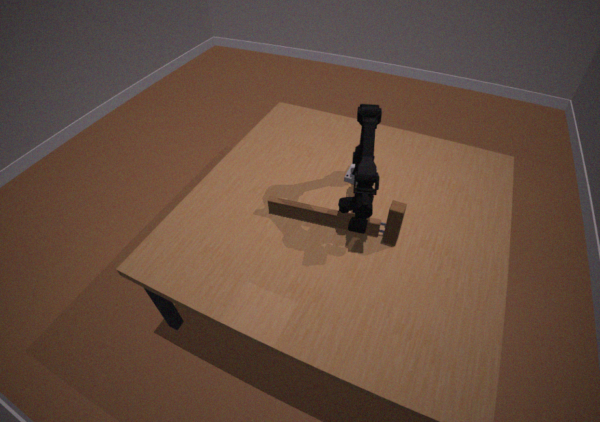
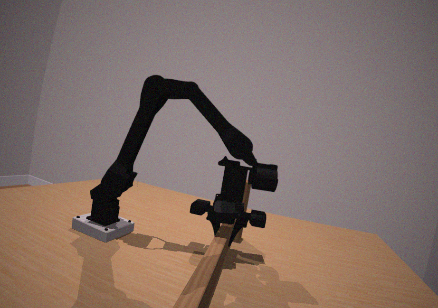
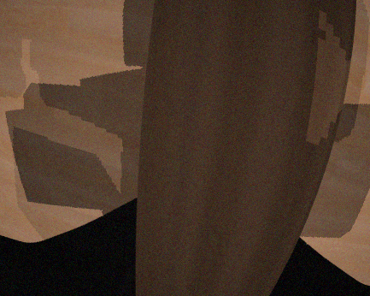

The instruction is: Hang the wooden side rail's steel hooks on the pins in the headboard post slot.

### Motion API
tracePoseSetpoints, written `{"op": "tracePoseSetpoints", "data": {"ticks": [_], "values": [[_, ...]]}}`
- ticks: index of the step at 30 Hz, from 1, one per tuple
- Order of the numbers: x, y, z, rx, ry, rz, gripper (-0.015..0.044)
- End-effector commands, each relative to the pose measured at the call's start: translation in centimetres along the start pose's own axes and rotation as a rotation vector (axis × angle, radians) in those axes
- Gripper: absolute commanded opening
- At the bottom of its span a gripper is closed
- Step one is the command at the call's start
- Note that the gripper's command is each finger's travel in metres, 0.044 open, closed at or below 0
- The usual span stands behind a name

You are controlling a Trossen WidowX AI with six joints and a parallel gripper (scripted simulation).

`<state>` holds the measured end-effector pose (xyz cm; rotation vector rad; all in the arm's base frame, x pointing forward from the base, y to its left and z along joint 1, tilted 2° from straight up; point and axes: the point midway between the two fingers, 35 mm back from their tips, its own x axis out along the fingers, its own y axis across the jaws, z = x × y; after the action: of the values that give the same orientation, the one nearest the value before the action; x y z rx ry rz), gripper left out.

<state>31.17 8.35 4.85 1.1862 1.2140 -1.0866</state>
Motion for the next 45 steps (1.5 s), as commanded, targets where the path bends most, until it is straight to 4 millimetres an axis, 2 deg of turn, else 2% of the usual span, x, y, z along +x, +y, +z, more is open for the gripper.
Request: {"op": "tracePoseSetpoints", "data": {"ticks": [1,14,15,23,31,45], "values": [[0.01,-0.05,0.07,0.025,-0.004,-0.001,0.0000],[-0.01,-0.07,0.08,0.132,-0.004,-0.001,0.0000],[-0.02,-0.03,0.00,0.088,-0.001,-0.001,0.0000],[-0.02,-0.03,0.00,0.088,-0.001,-0.001,0.0000],[-0.06,-0.03,0.00,0.186,-0.004,-0.001,0.0000],[-0.29,-0.03,0.00,0.186,-0.004,-0.001,0.0000]]}}
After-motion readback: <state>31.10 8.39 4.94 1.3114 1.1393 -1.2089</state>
